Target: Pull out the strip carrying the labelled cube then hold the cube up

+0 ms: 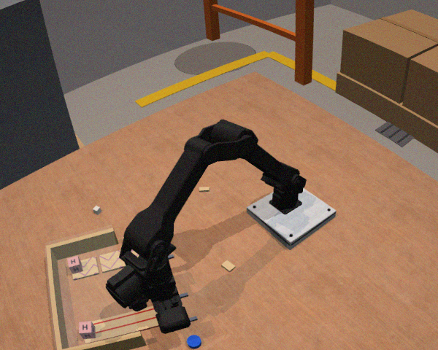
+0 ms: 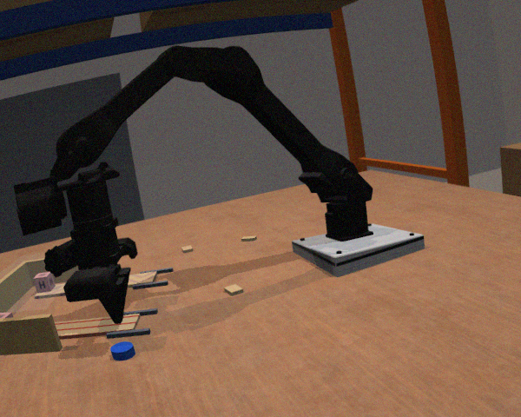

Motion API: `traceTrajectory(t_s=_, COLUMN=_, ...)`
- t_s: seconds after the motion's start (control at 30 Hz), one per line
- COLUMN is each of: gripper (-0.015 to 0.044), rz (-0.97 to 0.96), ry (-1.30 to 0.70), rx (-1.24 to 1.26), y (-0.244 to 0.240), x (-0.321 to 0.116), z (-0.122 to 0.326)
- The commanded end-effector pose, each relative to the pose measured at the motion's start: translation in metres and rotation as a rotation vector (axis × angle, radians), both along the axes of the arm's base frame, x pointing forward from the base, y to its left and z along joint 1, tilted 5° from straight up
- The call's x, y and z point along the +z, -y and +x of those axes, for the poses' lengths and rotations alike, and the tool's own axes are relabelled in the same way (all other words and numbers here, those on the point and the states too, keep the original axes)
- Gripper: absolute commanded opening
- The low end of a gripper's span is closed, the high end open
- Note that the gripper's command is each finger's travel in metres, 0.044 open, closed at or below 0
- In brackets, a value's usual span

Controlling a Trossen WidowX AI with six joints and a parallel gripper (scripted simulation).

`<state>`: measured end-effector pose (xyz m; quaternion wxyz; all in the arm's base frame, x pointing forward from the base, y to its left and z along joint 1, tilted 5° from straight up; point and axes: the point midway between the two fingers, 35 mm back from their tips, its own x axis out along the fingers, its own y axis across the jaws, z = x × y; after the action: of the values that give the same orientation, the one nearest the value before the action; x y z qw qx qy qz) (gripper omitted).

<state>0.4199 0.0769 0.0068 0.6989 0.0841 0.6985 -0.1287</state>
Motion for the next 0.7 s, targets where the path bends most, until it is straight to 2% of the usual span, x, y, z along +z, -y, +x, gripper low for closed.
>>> traceTrajectory(t_s=0.0, gripper=0.0000, rz=0.004, ry=0.000, rx=0.001, y=0.000, x=-0.003, z=0.001)
traceTrajectory(t_s=0.67, gripper=0.0000, rz=0.004, ry=-0.001, rx=0.001, y=-0.006, x=-0.005, z=-0.018)
